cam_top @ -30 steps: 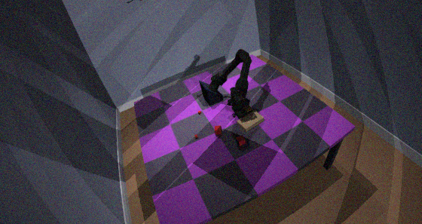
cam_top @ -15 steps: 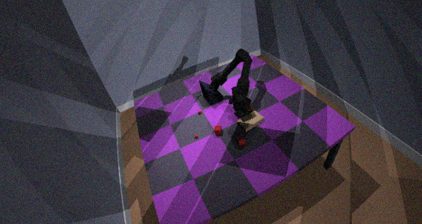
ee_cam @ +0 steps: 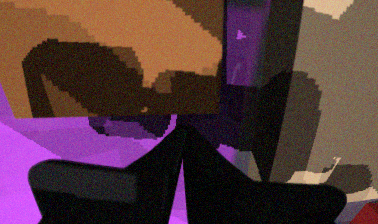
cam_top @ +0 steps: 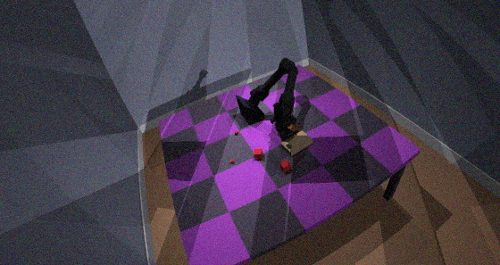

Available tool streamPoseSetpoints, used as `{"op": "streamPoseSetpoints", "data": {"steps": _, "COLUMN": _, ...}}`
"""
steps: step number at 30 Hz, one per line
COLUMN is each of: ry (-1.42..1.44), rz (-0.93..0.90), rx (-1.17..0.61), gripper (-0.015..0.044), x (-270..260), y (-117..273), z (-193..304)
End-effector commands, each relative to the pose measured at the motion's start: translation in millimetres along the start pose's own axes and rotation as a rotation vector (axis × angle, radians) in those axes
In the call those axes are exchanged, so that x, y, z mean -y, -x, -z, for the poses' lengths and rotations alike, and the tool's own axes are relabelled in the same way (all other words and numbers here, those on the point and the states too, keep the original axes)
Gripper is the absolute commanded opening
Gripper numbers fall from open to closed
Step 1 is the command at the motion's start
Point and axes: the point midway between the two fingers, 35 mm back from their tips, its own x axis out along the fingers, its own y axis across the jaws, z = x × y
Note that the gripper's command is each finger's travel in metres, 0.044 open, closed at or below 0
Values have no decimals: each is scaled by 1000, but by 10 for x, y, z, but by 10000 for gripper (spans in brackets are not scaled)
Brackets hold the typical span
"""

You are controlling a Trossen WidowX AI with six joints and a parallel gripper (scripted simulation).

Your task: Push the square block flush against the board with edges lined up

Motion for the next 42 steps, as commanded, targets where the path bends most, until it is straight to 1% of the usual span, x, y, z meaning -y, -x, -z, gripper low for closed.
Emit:
{"op": "streamPoseSetpoints", "data": {"steps": 1, "ry": 1, "rz": -4, "rx": 2, "gripper": 0, "x": 0, "y": -11, "z": 64}}
{"op": "streamPoseSetpoints", "data": {"steps": 20, "ry": 1, "rz": -4, "rx": 5, "gripper": 0, "x": -9, "y": -15, "z": 368}}
{"op": "streamPoseSetpoints", "data": {"steps": 22, "ry": -1, "rz": -1, "rx": 5, "gripper": 0, "x": 5, "y": 113, "z": 331}}
{"op": "streamPoseSetpoints", "data": {"steps": 24, "ry": 0, "rz": -3, "rx": 3, "gripper": 0, "x": 5, "y": 416, "z": 333}}
{"op": "streamPoseSetpoints", "data": {"steps": 25, "ry": 1, "rz": -4, "rx": 3, "gripper": 0, "x": -2, "y": 508, "z": 330}}
{"op": "streamPoseSetpoints", "data": {"steps": 30, "ry": -3, "rz": 10, "rx": 4, "gripper": 0, "x": 20, "y": 518, "z": 319}}
{"op": "streamPoseSetpoints", "data": {"steps": 32, "ry": 16, "rz": 8, "rx": -4, "gripper": 0, "x": 11, "y": 522, "z": 102}}
{"op": "streamPoseSetpoints", "data": {"steps": 35, "ry": 62, "rz": 5, "rx": -12, "gripper": 0, "x": -75, "y": 527, "z": -405}}
{"op": "streamPoseSetpoints", "data": {"steps": 40, "ry": 141, "rz": -1, "rx": 2, "gripper": 0, "x": -416, "y": 543, "z": -1196}}
{"op": "streamPoseSetpoints", "data": {"steps": 42, "ry": 161, "rz": -4, "rx": 11, "gripper": 0, "x": -540, "y": 553, "z": -1379}}
